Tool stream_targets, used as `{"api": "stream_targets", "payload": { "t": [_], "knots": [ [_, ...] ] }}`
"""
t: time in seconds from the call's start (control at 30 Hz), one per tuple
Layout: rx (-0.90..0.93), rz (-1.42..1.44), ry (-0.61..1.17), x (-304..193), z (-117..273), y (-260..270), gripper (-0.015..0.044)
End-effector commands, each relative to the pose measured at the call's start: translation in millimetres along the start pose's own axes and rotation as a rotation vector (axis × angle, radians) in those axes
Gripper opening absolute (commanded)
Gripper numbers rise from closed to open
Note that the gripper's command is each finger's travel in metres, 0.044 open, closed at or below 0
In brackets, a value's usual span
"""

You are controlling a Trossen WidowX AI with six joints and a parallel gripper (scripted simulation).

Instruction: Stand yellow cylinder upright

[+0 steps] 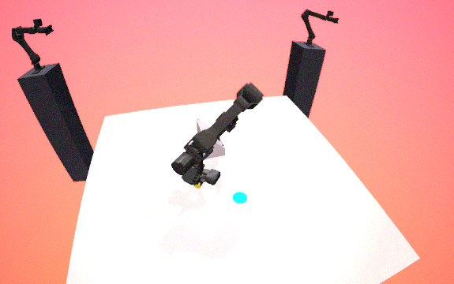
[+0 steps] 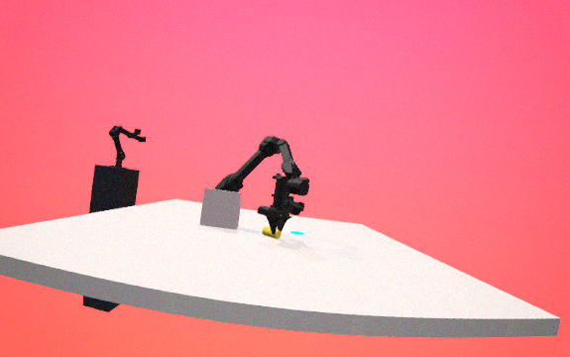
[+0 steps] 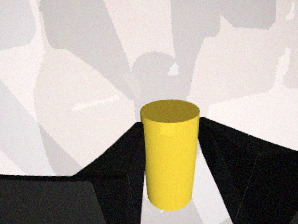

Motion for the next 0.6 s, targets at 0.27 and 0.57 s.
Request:
{"api": "stream_targets", "payload": {
  "t": [0.27, 0.57],
  "knots": [
    [0.000, -0.004, -0.002, 4, 32, 1, 0.0105],
    [-0.001, -0.004, -0.003, 5, 60, 1, 0.0105]
  ]
}}
Point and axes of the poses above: the point midway between the two fingers, 35 mm back from their tips, its own z axis back along the fingers, its own y axis across the jaws, x = y × z, the point moved 10 cm from there along z, back along the fingers, and after that the axes turned 13 degrees about -z, right-handed, at the moved point
